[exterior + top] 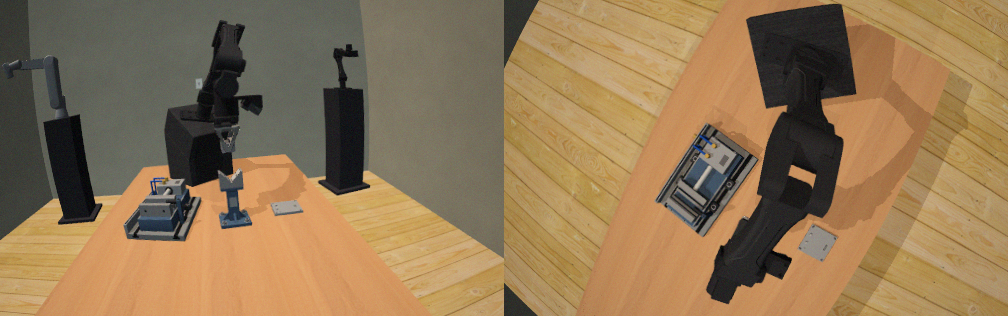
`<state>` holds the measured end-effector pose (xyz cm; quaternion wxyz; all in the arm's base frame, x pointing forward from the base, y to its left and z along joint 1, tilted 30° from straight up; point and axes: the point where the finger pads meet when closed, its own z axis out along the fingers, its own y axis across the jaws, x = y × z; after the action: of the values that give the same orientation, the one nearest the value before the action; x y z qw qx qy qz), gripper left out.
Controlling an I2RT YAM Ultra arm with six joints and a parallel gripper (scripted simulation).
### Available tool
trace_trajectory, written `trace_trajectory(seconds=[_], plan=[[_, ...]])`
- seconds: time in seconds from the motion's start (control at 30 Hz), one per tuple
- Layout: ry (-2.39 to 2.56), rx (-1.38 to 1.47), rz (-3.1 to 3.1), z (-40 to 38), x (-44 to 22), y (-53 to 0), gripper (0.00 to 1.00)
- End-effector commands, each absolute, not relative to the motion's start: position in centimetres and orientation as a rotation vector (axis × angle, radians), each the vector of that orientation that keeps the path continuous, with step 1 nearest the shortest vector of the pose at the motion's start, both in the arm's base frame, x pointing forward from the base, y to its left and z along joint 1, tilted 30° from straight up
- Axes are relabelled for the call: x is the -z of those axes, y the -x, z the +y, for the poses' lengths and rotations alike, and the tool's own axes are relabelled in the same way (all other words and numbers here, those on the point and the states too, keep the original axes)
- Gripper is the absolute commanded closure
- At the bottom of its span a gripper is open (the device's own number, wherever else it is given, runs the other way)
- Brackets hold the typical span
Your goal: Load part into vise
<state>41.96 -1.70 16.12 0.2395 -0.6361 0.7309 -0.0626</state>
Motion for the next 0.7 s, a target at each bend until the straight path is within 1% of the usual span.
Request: trace_trajectory(seconds=[0.0, 0.67], plan=[[1.707, 0.226, 1.964, -2.43, -19.15, -41.89, 1.0], [1.654, 0.207, 2.009, -2.96, -19.08, -42.04, 1.0]])
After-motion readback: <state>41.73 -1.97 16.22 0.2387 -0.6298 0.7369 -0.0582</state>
